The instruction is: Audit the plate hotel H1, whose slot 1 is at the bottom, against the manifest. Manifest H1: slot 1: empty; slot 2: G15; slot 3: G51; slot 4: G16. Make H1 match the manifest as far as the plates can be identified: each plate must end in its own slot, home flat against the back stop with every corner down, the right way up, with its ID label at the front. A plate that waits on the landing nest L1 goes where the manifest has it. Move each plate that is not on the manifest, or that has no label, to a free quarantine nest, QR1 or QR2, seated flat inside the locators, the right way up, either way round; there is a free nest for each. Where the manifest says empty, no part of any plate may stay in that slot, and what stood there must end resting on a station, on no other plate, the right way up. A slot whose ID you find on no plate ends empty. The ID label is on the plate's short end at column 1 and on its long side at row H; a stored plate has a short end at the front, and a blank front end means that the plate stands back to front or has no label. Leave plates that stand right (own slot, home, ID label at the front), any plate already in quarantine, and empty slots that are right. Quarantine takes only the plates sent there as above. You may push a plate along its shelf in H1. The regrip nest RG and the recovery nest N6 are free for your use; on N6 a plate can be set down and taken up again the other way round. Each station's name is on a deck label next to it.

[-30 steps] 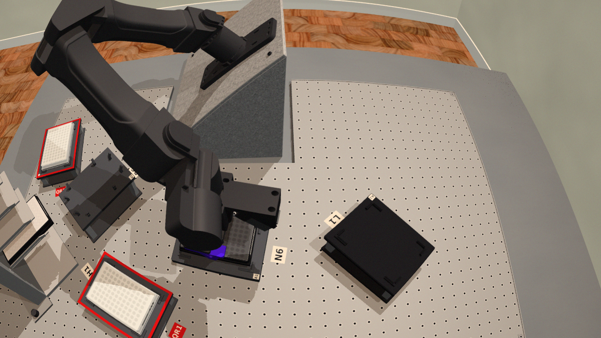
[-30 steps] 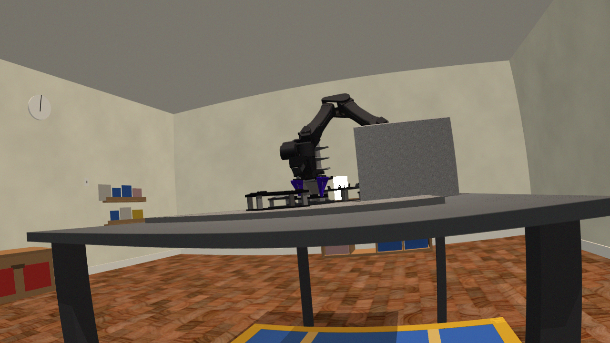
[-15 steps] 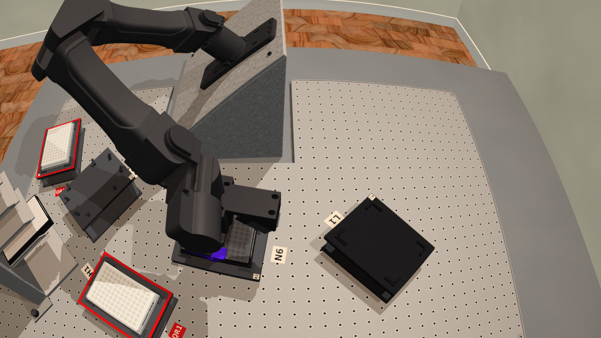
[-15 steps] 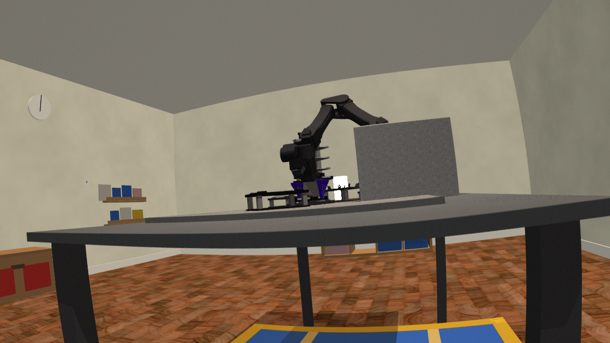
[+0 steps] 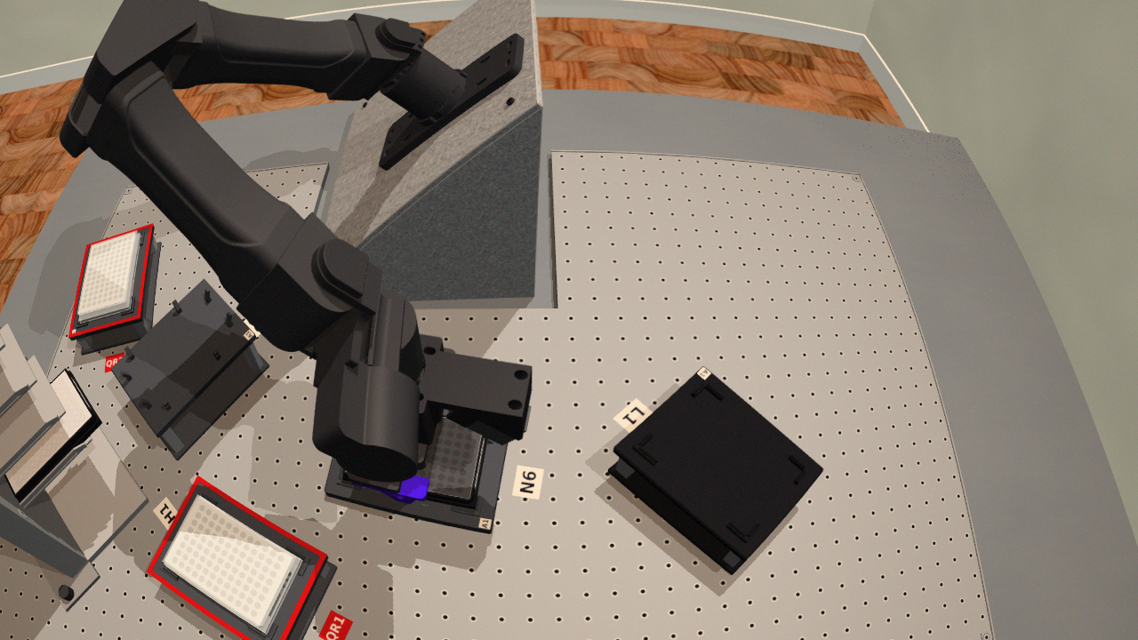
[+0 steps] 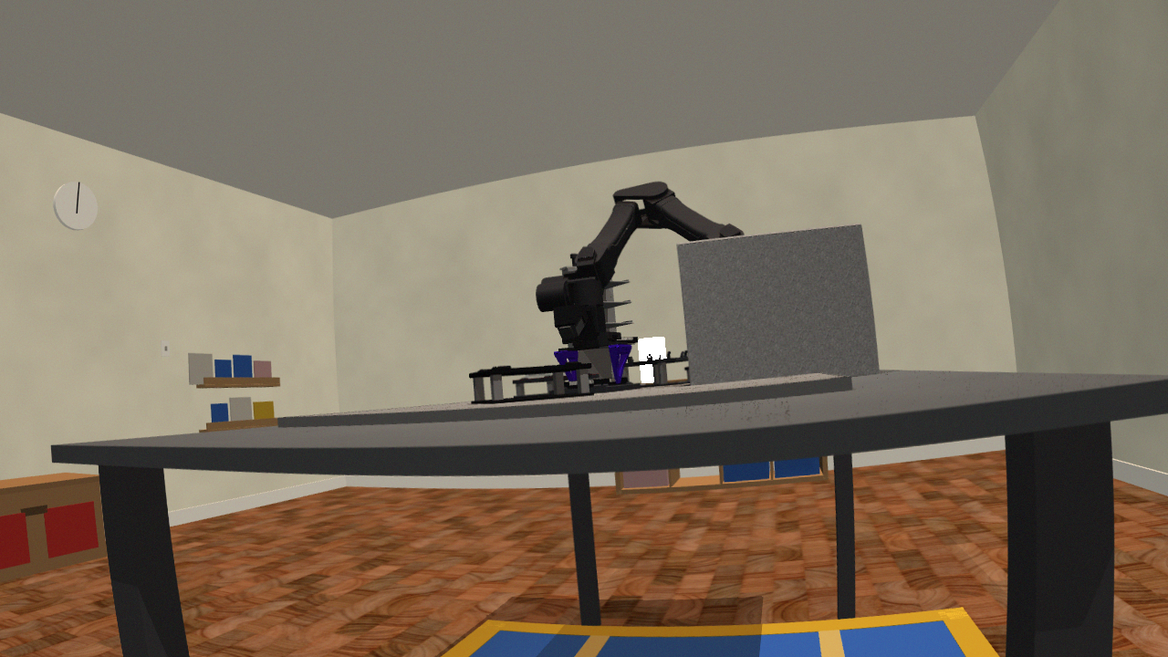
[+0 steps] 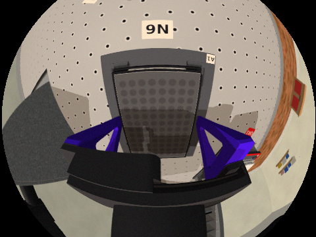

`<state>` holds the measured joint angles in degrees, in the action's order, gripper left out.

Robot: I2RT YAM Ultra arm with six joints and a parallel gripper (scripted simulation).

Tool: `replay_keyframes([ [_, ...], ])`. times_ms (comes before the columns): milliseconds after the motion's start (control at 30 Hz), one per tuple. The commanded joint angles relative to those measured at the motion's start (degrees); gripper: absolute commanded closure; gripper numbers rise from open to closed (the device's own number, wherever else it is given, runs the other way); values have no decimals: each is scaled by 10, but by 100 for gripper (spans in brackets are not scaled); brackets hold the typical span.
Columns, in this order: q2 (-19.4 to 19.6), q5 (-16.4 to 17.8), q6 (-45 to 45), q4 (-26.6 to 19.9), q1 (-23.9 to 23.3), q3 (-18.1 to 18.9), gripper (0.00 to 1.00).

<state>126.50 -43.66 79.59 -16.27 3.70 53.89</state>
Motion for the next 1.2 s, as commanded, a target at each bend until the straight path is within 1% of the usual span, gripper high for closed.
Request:
replay_keyframes([
  [0,-2,1,1,1,3,1,0],
  [133,-2,1,1,1,3,1,0],
  [167,-7,1,-5,-9,7,2,0],
  [233,-7,1,-5,-9,7,2,0],
  [733,-62,3,-93,-154,71,32,0],
  [800,-62,3,-93,-154,71,32,0],
  [967,-75,5,-120,-200,91,46,0],
  [1100,-75,5,-120,-200,91,45,0],
  [1167,-76,5,-143,-199,91,43,0],
])
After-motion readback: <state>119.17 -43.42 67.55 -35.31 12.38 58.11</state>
